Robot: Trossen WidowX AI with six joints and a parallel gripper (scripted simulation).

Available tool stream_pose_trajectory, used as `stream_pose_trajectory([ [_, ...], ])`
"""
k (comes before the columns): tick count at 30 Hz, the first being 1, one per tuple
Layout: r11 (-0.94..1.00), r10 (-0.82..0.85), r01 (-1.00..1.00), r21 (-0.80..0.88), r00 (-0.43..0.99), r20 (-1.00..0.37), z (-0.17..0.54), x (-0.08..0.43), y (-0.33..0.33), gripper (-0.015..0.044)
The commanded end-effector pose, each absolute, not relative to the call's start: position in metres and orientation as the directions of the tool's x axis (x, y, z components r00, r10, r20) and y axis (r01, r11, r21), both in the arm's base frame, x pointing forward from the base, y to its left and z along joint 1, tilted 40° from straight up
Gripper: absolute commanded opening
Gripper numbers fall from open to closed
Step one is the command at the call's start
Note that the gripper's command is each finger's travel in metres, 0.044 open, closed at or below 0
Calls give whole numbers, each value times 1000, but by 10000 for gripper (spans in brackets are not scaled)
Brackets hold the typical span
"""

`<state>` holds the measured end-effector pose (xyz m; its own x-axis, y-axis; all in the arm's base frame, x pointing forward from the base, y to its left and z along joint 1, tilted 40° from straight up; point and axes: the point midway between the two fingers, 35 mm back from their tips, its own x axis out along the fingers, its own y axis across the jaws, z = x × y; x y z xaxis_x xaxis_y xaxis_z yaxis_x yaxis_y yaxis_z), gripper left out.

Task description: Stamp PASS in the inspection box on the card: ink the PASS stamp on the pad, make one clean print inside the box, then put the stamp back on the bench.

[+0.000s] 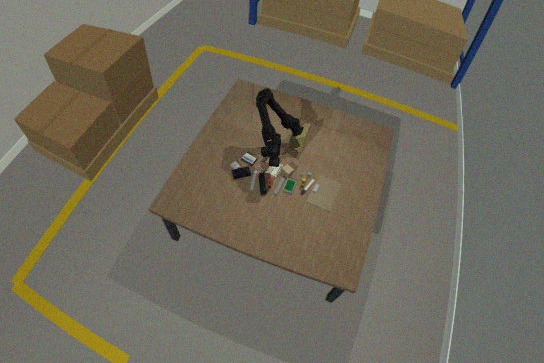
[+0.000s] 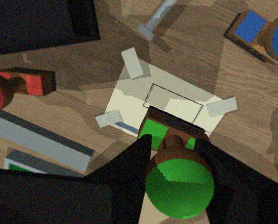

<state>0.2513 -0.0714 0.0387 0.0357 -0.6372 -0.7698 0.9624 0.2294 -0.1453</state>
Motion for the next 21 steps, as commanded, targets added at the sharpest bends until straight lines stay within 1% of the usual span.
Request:
stream_pose_trajectory([
  [1, 231, -642, 961, -151, 34, -766, 36, 251, -74, 0],
  [21, 232, -644, 961, -150, 36, -764, 26, 251, -83, 0],
])
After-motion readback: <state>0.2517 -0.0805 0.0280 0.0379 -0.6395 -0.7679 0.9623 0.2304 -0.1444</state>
